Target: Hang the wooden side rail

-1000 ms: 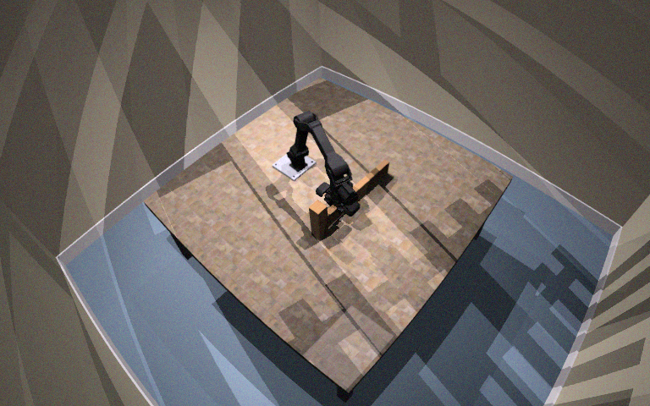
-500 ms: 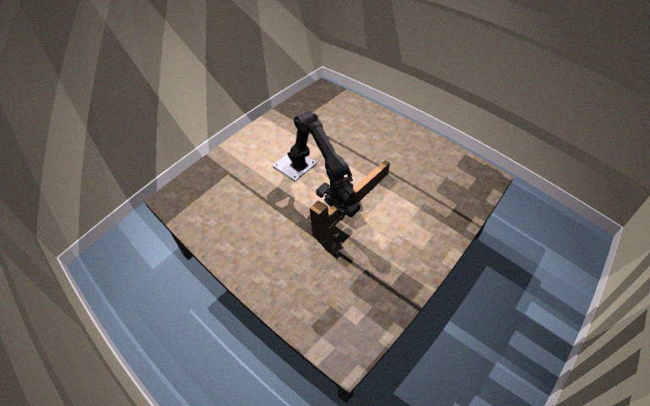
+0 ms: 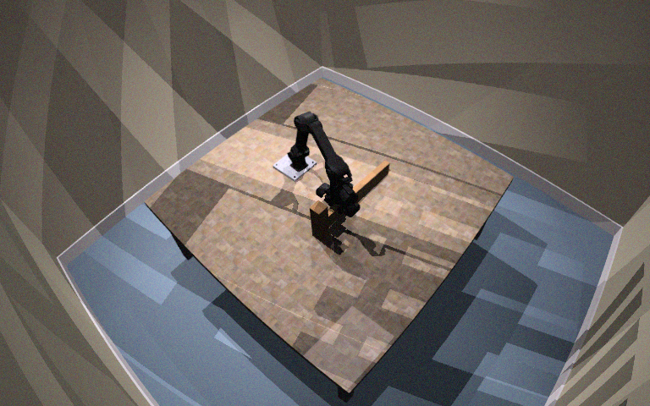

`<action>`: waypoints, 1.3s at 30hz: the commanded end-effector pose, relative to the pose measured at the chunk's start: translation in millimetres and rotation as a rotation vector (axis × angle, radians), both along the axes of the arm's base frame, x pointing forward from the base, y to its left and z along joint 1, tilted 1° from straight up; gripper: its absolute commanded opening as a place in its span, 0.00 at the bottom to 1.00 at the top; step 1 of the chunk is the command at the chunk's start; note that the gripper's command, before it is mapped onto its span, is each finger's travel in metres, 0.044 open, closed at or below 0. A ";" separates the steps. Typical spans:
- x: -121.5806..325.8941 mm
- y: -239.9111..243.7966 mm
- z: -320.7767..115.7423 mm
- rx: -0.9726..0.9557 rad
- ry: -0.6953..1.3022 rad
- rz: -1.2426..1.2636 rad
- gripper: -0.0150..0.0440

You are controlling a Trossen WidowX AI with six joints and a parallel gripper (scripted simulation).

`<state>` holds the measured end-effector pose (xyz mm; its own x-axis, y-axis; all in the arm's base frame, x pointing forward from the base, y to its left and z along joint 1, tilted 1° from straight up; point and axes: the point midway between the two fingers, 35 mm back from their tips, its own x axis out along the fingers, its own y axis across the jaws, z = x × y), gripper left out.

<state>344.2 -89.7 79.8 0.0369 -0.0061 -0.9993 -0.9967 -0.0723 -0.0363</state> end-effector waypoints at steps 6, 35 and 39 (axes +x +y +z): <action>2.6 -1.7 3.5 -0.005 -0.007 0.007 0.25; 3.0 -2.0 -0.4 -0.005 -0.007 0.007 0.25; 3.1 -2.0 -1.1 -0.005 -0.007 0.007 0.25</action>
